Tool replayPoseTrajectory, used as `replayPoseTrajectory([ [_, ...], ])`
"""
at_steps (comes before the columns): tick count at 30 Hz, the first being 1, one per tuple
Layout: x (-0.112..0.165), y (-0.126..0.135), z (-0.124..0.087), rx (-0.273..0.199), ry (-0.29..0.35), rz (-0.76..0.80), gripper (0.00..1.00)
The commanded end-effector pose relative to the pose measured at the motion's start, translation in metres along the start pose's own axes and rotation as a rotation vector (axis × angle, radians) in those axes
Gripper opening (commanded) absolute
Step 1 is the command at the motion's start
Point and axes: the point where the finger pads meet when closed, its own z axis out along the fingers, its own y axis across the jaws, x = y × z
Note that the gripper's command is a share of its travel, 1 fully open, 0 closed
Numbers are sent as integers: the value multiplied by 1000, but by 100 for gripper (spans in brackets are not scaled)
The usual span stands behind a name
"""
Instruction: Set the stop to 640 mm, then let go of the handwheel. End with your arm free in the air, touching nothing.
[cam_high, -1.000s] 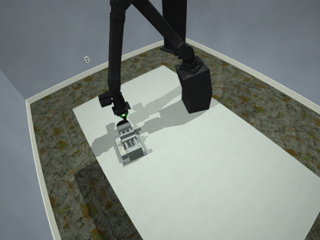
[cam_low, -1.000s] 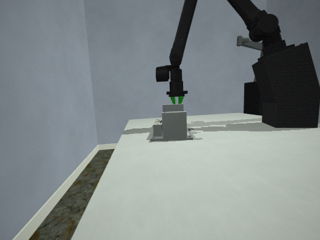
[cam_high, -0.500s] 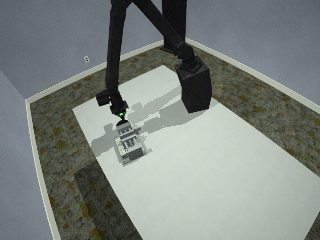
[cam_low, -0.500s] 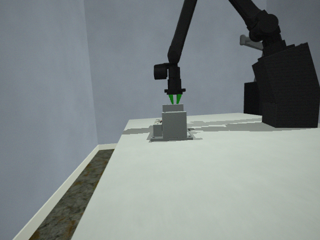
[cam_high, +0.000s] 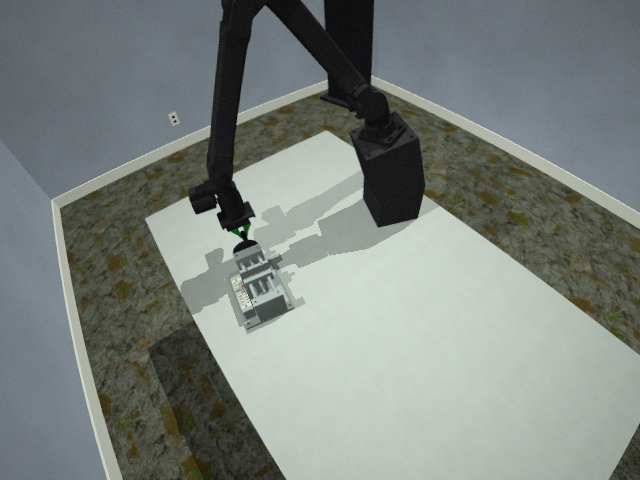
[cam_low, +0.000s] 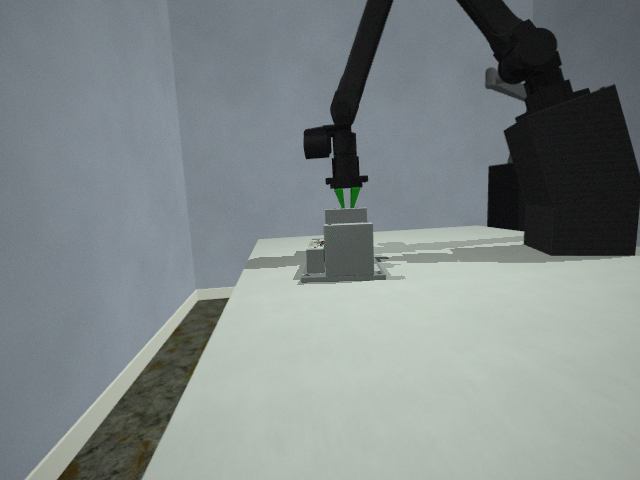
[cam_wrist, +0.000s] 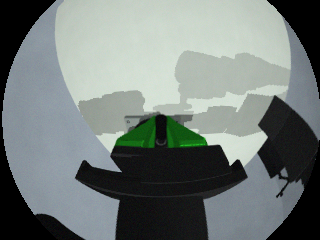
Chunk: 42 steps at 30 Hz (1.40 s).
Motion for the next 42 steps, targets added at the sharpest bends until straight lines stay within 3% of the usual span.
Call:
replayPoseTrajectory([
  [1, -1, 37, -28, -68, -11, 9, 6],
  [35, 1, 59, -32, -81, -9, 6, 6],
  [41, 2, 56, -28, -61, -7, 5, 6],
  [42, 2, 64, -30, -89, -8, 6, 6],
])
